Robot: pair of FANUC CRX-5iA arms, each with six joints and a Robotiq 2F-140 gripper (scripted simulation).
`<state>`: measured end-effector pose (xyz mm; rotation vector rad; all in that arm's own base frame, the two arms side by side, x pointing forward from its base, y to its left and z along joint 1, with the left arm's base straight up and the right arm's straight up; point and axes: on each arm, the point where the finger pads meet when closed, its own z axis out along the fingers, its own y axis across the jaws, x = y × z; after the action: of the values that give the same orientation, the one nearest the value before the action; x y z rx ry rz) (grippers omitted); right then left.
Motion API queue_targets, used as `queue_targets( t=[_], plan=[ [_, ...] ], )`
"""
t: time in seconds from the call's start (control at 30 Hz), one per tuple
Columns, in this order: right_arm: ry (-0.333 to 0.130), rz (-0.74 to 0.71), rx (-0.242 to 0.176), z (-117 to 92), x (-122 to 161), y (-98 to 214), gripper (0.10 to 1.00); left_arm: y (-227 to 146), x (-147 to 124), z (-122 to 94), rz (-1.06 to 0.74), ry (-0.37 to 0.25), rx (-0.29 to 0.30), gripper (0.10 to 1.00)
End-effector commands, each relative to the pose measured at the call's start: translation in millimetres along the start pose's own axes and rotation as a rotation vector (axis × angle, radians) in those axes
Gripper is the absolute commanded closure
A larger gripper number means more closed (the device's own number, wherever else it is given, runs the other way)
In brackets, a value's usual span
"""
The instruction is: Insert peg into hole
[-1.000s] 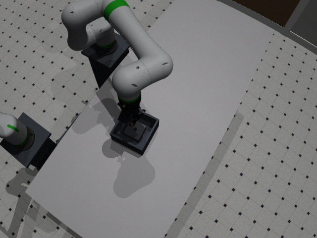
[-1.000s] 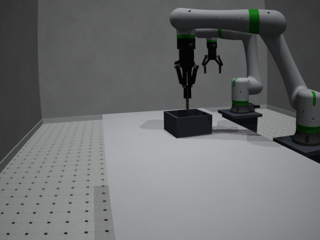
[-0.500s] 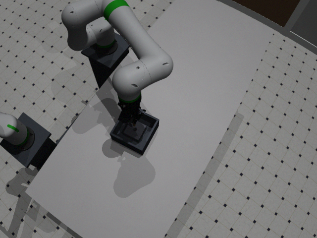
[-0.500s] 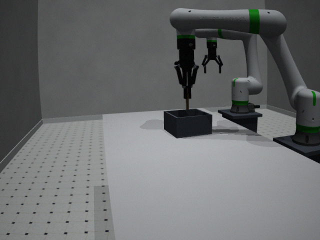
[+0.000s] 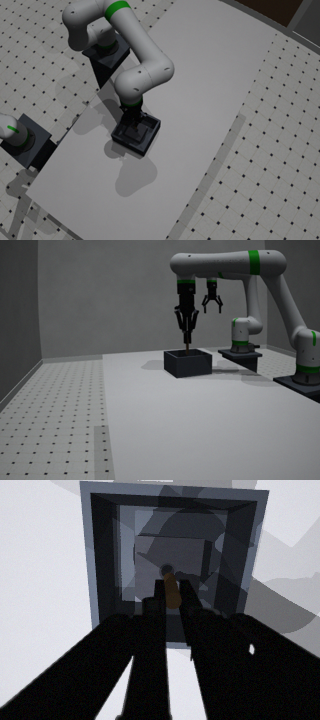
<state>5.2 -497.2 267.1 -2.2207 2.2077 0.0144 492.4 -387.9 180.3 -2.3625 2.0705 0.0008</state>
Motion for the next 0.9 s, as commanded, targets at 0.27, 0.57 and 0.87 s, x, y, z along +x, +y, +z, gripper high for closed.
queue_targets(
  t=[0.27,0.57,0.87],
  plan=[
    [0.014,0.000,-0.001,-4.9,2.7,2.3,0.098,-3.1,2.1,17.2,0.001,0.011,0.009,0.999],
    [0.014,0.000,-0.001,-4.9,2.7,2.3,0.098,-3.1,2.1,22.1,0.001,0.011,0.009,0.999],
    [0.014,0.000,-0.001,-4.9,2.7,2.3,0.098,-3.1,2.1,22.2,0.001,0.011,0.009,0.999]
  ],
)
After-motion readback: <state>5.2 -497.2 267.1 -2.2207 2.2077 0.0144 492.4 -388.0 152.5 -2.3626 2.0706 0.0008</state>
